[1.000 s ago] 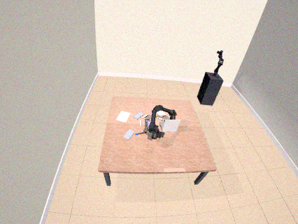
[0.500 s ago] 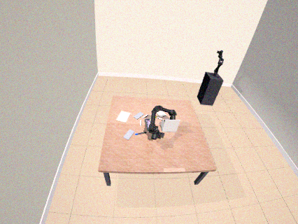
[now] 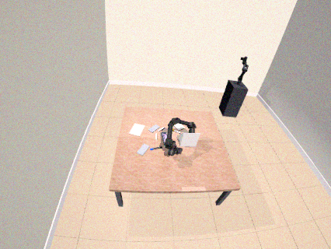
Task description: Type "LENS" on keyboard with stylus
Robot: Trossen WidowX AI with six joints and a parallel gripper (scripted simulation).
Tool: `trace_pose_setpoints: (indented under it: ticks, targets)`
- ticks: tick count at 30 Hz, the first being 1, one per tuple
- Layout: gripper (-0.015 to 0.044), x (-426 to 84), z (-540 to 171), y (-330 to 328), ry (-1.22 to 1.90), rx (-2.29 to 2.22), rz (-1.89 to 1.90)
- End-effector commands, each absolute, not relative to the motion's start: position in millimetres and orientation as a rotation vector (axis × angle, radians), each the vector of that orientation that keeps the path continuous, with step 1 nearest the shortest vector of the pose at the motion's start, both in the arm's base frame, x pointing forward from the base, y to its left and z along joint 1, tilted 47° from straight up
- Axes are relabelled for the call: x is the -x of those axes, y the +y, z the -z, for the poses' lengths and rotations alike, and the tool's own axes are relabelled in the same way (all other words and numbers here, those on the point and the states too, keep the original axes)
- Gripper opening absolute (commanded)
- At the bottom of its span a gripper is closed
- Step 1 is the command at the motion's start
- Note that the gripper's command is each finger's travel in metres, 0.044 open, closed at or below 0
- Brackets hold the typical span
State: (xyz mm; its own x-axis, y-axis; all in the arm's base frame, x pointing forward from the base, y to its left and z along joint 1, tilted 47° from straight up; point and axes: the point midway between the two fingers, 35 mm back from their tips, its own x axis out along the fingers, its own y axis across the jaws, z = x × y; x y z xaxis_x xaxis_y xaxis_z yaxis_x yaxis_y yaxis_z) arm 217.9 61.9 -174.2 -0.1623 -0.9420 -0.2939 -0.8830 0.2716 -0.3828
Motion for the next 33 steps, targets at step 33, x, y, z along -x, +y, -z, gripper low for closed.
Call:
trace_pose_setpoints:
  ticks: [33]
  targets:
    - [0.0,-215.2,150.9,87.3,2.079,1.642,0.164]
